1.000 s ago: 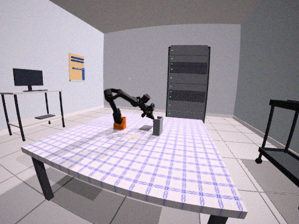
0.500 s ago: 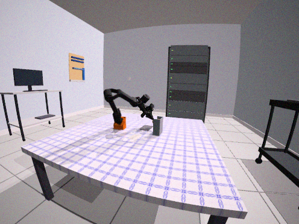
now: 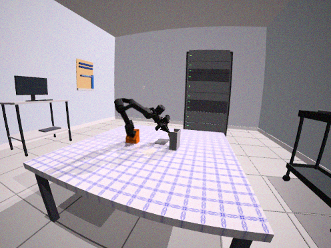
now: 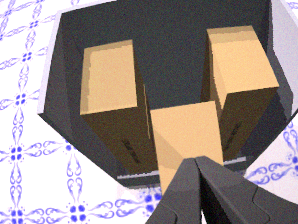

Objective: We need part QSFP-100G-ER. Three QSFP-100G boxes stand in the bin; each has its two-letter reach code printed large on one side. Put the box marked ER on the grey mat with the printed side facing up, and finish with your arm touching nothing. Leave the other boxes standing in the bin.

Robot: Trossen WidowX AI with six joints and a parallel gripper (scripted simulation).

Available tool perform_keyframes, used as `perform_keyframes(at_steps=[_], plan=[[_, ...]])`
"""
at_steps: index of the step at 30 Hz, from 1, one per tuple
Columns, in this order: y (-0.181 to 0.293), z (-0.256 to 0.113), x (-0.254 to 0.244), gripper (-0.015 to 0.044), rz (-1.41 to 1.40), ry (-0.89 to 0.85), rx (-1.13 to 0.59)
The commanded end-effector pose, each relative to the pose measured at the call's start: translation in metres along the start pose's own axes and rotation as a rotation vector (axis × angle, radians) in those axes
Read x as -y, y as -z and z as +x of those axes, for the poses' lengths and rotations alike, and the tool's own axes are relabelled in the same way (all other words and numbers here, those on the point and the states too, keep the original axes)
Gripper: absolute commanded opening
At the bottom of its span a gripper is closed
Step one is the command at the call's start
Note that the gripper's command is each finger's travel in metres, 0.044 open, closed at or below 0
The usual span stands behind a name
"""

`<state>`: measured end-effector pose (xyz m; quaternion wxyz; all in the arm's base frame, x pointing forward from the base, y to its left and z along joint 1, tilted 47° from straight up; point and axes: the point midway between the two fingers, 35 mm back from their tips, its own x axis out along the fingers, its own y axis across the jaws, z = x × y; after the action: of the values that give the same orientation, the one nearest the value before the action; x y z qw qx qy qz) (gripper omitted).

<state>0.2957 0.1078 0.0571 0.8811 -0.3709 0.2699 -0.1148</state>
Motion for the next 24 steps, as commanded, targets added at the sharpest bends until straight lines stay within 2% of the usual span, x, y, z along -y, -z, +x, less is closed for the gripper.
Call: perform_keyframes(at_steps=[1,24], plan=[[0.0055,0.0013,0.0017,0.0,-0.004,0.007,-0.011],[-0.0032,-0.0071,0.0015,0.0,-0.004,0.007,-0.012]])
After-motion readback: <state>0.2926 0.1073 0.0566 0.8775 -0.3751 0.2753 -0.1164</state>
